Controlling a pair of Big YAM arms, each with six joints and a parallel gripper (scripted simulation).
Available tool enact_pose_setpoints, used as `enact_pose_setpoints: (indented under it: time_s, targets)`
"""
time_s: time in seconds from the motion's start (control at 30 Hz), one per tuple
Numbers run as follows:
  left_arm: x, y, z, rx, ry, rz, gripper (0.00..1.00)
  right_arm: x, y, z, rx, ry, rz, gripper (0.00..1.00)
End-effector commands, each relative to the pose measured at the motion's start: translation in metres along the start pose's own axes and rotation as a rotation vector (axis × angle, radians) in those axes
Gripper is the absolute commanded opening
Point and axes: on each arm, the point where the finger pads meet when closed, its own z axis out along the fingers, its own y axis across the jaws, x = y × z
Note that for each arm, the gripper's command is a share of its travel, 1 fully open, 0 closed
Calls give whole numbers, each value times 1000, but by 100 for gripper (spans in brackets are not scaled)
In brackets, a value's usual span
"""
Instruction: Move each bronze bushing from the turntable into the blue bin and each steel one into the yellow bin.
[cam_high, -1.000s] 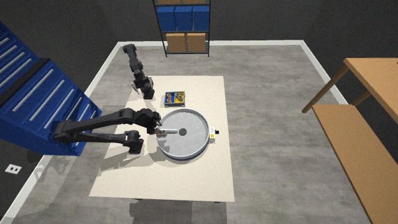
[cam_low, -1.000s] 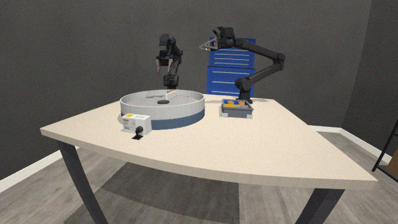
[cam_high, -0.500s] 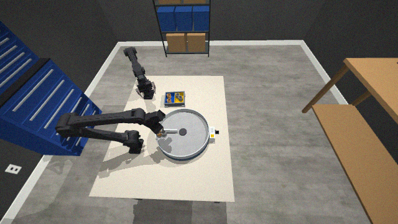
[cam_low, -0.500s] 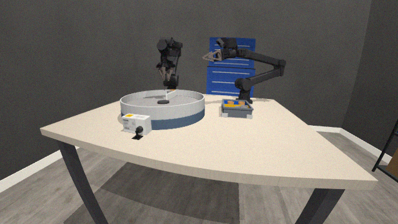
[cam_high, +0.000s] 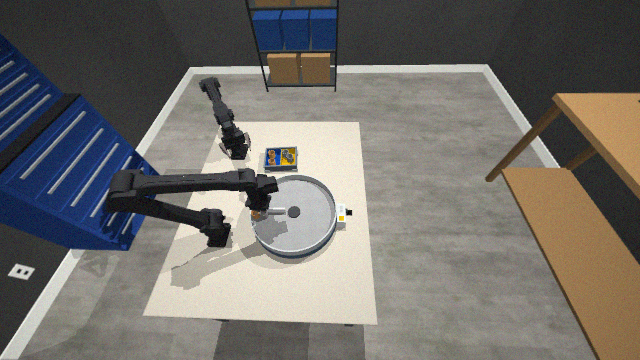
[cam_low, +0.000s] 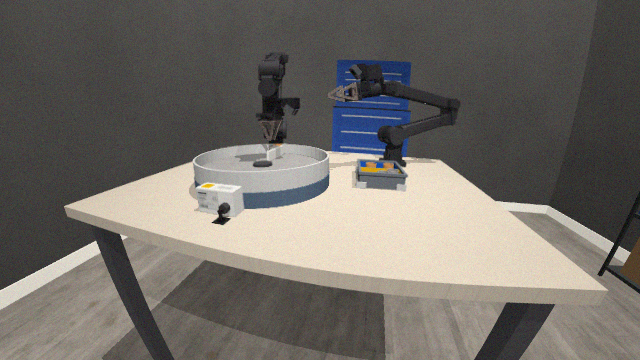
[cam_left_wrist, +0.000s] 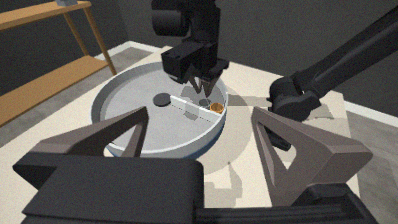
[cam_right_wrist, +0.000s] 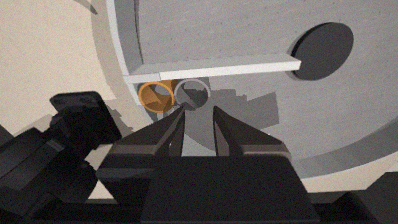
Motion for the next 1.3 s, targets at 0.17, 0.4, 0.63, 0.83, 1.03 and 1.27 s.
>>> enact_pose_setpoints:
  time_s: [0.17,0.4,0.63,0.83,1.03,1.27]
  targets:
    - [-24,2,-5,-5,-57,-11,100,-12,-17,-9,31,8,-102,29]
    - [-20,0,-3,-1,-40,-3,100,-8,-8,11,7,17,-101,29]
    - [-20,0,-3,-1,-40,-3,100,-8,-9,19,6,17,-112,29]
    - [-20,0,-3,-1,-40,-3,100,-9,-10,28,6,17,-101,29]
    - [-20,0,-3,-1,-40,-3,100,-12,-15,29,20,12,-101,29]
    - [-20,0,-3,-1,-40,-3,100,-13,-19,29,40,4,-106,12]
